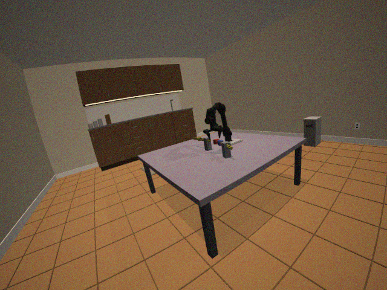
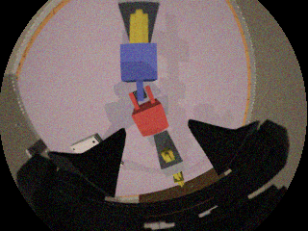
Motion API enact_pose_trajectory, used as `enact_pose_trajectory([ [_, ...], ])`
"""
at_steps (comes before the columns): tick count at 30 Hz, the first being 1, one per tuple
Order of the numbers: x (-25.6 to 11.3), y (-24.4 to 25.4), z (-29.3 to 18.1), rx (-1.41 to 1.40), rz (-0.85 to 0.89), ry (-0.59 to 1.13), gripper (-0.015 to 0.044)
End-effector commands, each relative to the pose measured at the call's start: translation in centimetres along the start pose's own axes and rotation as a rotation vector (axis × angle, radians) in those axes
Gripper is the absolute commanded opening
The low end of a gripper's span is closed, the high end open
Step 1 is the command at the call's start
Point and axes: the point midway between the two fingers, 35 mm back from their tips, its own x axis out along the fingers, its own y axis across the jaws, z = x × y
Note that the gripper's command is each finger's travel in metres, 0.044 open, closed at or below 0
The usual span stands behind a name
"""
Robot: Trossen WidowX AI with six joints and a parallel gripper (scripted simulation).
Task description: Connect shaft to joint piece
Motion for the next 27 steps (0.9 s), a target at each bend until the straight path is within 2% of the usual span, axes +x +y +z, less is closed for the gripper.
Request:
enact_pose_trajectory([
  [1,-1.8,-0.1,0.1,0.111,-0.015,-0.021,0.0440],
  [19,-9.7,0.4,-0.6,0.710,-0.031,-0.100,0.0440],
  [27,-10.0,0.4,-0.7,0.716,-0.034,-0.101,0.0440],
])
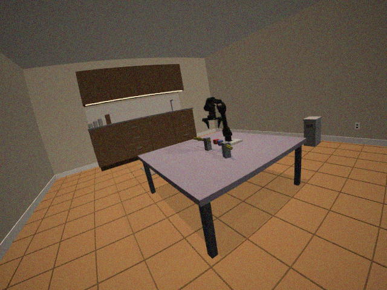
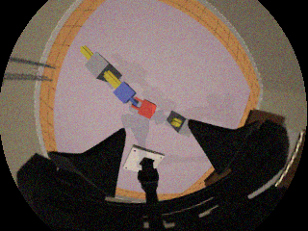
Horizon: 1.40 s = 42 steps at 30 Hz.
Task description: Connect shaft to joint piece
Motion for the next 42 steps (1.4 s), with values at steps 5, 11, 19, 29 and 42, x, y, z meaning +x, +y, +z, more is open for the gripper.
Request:
enact_pose_trajectory([
  [5,0.2,-0.5,-0.3,0.113,0.025,0.006,0.0440],
  [11,0.8,-1.3,-0.7,0.312,0.068,0.022,0.0440],
  [19,1.7,-2.4,-1.3,0.573,0.125,0.049,0.0440],
  [29,2.6,-3.7,-2.1,0.895,0.193,0.091,0.0440],
  [42,3.6,-5.2,-3.1,1.324,0.278,0.165,0.0440],
])
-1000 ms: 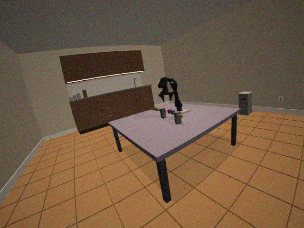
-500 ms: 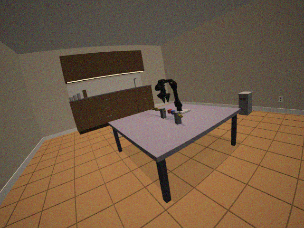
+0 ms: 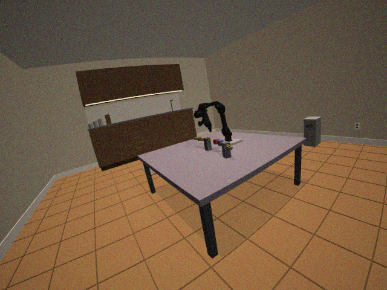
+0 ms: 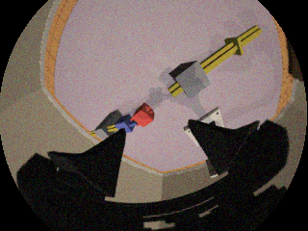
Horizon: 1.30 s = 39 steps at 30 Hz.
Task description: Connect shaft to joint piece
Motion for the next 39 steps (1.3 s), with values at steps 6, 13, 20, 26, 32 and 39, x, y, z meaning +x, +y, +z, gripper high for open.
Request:
enact_pose_trajectory([
  [6,0.4,-1.1,0.7,0.280,0.042,0.052,0.0440],
  [13,0.6,-1.9,1.3,0.512,0.074,0.098,0.0440],
  [20,0.7,-2.7,1.9,0.743,0.102,0.151,0.0440],
  [26,0.8,-3.2,2.2,0.890,0.117,0.188,0.0440],
  [32,0.8,-3.2,2.2,0.890,0.117,0.188,0.0440],
  [39,-0.7,-6.0,6.4,0.872,0.154,0.102,0.0440],
])
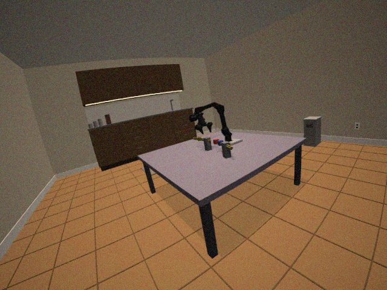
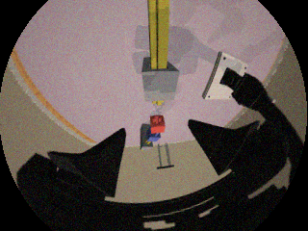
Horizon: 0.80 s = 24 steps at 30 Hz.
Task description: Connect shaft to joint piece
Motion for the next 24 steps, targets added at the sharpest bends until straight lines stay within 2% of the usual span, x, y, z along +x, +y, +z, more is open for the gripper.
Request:
enact_pose_trajectory([
  [1,-2.0,1.1,4.1,-0.009,0.048,-0.057,0.0440],
  [6,-5.6,1.0,11.4,-0.060,0.092,-0.120,0.0440],
  [12,-9.8,-1.4,19.1,-0.105,0.106,-0.197,0.0440],
  [18,-9.8,-1.5,19.4,-0.105,0.104,-0.205,0.0440],
  [24,-6.5,-1.4,20.8,-0.063,0.080,-0.371,0.0440],
])
